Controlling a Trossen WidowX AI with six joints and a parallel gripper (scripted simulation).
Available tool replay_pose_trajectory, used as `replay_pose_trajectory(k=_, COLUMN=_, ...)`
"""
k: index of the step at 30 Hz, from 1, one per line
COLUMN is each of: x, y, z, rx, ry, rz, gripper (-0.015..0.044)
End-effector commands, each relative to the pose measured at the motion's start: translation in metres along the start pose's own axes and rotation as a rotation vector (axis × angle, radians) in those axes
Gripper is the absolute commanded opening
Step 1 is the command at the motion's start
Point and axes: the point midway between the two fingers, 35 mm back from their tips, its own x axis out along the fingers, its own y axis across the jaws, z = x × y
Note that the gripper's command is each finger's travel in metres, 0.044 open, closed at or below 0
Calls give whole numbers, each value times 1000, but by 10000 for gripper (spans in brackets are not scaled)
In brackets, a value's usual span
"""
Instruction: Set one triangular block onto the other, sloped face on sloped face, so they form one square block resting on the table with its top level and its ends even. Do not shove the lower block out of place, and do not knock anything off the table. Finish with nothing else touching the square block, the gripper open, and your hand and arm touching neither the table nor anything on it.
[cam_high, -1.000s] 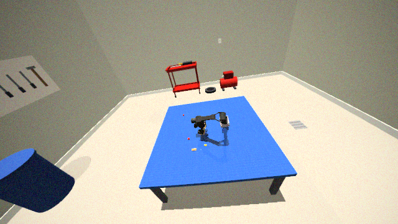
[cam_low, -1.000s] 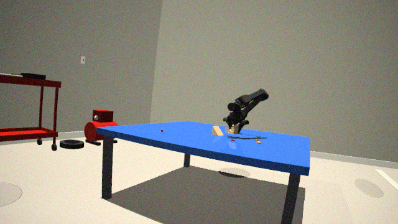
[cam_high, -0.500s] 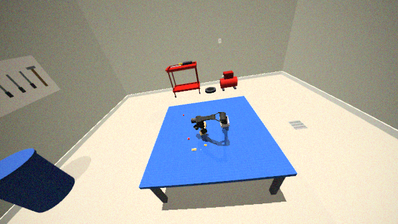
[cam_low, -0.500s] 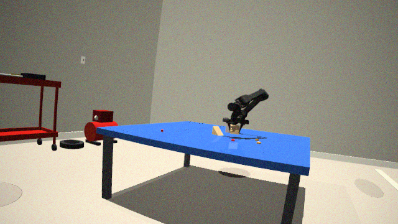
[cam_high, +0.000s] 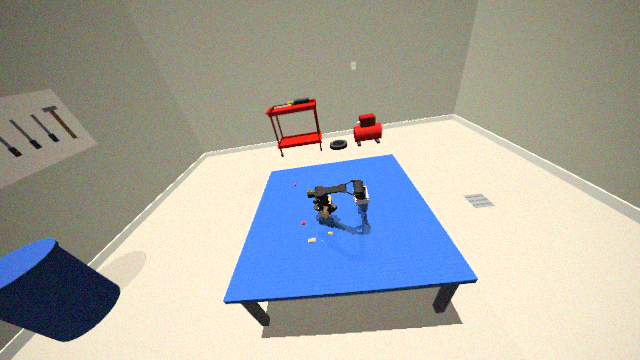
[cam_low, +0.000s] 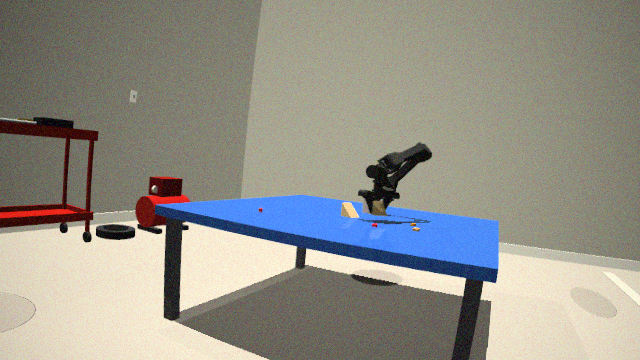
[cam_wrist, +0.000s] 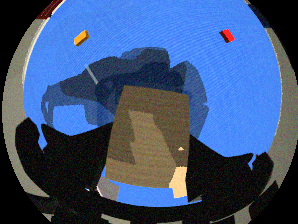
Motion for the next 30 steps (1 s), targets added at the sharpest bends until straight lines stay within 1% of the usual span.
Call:
replay_pose_trajectory(k=1, x=0, y=0, z=0, rx=-120, ry=-1, rz=1, gripper=0)
replay_pose_trajectory(k=30, x=0, y=0, z=0, rx=-1127, ry=-2, rz=1, gripper=0)
